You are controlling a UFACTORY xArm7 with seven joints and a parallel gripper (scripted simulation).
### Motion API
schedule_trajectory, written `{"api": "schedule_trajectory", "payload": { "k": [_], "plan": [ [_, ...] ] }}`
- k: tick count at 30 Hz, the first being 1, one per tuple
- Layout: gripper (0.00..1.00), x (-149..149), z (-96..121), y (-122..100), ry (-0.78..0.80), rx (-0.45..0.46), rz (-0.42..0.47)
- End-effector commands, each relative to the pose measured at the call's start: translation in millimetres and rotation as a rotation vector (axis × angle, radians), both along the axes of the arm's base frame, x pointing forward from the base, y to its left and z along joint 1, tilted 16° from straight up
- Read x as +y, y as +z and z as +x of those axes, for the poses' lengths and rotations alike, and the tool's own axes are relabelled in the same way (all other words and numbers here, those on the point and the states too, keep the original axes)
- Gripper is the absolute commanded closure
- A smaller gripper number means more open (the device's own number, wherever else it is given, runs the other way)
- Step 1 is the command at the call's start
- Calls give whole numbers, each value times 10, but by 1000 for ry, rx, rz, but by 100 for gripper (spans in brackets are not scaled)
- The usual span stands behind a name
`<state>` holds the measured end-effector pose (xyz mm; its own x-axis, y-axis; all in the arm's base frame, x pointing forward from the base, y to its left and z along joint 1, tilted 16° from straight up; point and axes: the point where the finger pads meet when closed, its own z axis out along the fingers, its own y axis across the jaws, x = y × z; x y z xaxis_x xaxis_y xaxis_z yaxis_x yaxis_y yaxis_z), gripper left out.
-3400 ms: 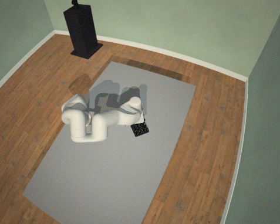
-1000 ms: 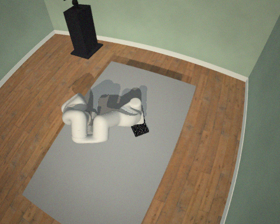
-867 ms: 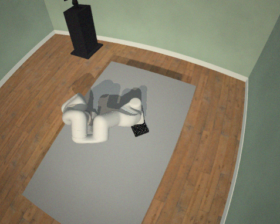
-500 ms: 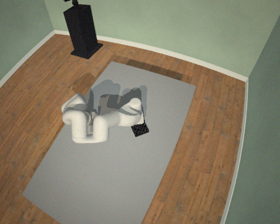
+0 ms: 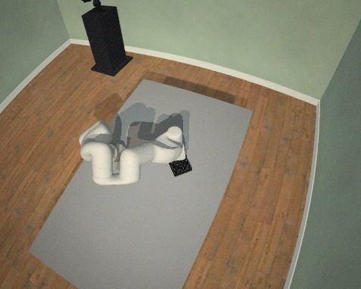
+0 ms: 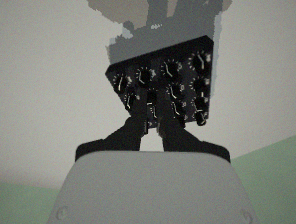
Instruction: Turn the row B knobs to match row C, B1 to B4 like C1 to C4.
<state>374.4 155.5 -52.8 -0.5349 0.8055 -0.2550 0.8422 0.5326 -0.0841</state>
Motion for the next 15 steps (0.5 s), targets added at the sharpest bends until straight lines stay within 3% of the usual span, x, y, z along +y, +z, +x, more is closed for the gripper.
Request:
{"api": "schedule_trajectory", "payload": {
  "k": [1,15],
  "plan": [
    [92,13,9,11,2,-3,2],
    [92,13,9,11,-30,-11,4]
  ]
}}
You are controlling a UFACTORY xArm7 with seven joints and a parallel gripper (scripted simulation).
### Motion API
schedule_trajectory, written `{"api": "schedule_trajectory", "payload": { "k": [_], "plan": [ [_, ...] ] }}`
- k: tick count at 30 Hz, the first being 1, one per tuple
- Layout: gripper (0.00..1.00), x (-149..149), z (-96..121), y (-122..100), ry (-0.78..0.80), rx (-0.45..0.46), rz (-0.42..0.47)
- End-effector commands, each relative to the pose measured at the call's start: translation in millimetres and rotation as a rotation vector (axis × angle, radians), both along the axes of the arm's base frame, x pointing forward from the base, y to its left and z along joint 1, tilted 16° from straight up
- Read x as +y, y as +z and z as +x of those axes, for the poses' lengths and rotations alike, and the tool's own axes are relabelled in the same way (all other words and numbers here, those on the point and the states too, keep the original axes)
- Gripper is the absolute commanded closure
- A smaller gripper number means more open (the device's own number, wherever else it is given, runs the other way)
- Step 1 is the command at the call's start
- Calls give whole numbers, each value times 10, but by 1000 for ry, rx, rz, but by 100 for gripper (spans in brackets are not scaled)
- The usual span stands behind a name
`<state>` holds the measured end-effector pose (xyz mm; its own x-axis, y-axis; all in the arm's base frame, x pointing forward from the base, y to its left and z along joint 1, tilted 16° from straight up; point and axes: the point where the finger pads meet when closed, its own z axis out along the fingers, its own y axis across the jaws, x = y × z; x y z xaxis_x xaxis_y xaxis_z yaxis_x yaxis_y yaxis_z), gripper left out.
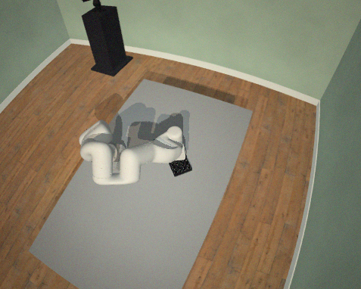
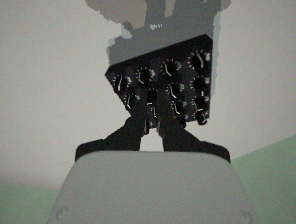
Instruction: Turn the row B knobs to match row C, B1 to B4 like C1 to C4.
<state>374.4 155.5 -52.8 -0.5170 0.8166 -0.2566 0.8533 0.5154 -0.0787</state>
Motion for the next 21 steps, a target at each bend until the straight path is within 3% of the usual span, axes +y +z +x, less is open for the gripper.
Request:
{"api": "schedule_trajectory", "payload": {
  "k": [1,21],
  "plan": [
    [92,13,9,11,-18,-8,3],
    [92,13,9,11,-352,-98,27]
  ]
}}
